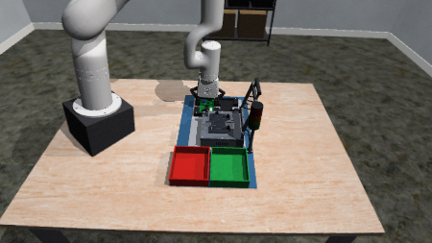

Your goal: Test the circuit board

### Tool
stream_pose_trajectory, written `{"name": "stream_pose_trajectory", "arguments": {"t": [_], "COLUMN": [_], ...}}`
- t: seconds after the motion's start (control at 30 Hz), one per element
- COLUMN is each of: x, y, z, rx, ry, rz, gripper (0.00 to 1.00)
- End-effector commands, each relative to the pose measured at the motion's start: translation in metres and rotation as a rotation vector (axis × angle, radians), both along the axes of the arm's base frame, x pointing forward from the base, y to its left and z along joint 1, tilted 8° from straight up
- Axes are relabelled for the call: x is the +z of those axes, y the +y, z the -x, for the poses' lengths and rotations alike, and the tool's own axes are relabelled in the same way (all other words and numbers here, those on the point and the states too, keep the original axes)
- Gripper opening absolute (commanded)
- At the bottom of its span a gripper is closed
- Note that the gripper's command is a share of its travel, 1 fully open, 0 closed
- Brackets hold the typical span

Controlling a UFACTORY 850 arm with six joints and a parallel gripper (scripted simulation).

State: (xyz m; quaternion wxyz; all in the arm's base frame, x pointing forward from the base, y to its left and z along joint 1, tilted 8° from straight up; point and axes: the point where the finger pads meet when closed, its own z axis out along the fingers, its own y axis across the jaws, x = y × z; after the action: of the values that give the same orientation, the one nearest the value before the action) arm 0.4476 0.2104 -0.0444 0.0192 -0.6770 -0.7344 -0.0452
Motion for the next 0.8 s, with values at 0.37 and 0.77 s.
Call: {"name": "stream_pose_trajectory", "arguments": {"t": [0.37,0.77], "x": [-0.004,-0.014], "y": [0.001,0.002], "z": [-0.001,-0.002], "rx": [-0.003,-0.003], "ry": [-0.051,-0.051], "rz": [-0.025,-0.025], "gripper": [1.0,1.0]}}
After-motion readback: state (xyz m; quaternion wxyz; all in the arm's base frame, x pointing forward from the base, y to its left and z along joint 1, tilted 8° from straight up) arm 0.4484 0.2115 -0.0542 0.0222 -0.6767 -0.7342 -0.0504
